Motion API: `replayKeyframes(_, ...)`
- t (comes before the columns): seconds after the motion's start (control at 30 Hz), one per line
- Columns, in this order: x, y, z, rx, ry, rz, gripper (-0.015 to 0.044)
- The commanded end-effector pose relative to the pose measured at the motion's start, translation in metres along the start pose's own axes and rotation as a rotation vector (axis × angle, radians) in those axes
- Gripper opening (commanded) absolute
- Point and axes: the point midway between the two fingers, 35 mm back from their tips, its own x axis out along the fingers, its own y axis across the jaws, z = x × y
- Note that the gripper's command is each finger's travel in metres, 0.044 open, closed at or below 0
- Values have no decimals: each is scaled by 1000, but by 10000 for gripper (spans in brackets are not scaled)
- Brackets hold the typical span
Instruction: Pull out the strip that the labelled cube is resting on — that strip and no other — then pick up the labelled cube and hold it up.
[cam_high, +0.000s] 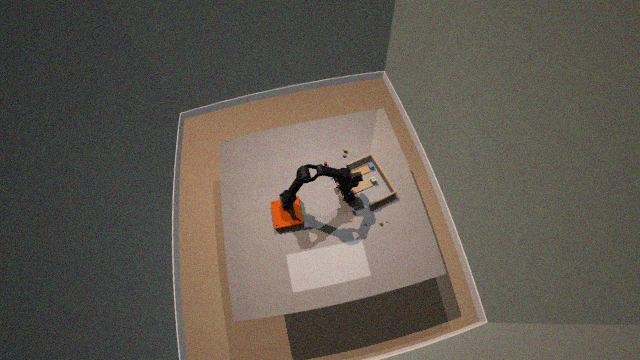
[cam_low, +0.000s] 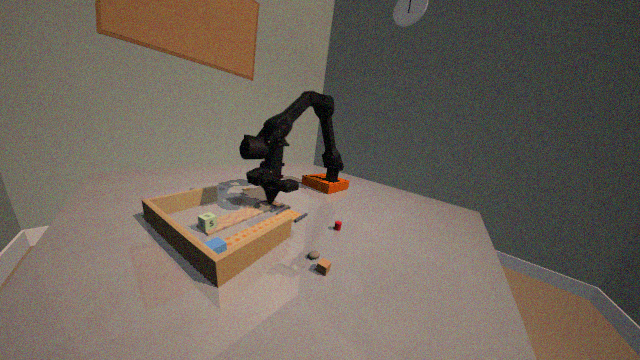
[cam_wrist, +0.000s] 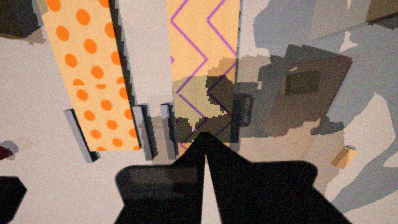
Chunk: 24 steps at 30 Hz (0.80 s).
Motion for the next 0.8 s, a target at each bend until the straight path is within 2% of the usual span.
replayKeyframes(0.0, 3, 0, -10, -4, 15, 3, 0)
replayKeyframes(0.77, 4, -2, -45, -4, 18, 2, 0)
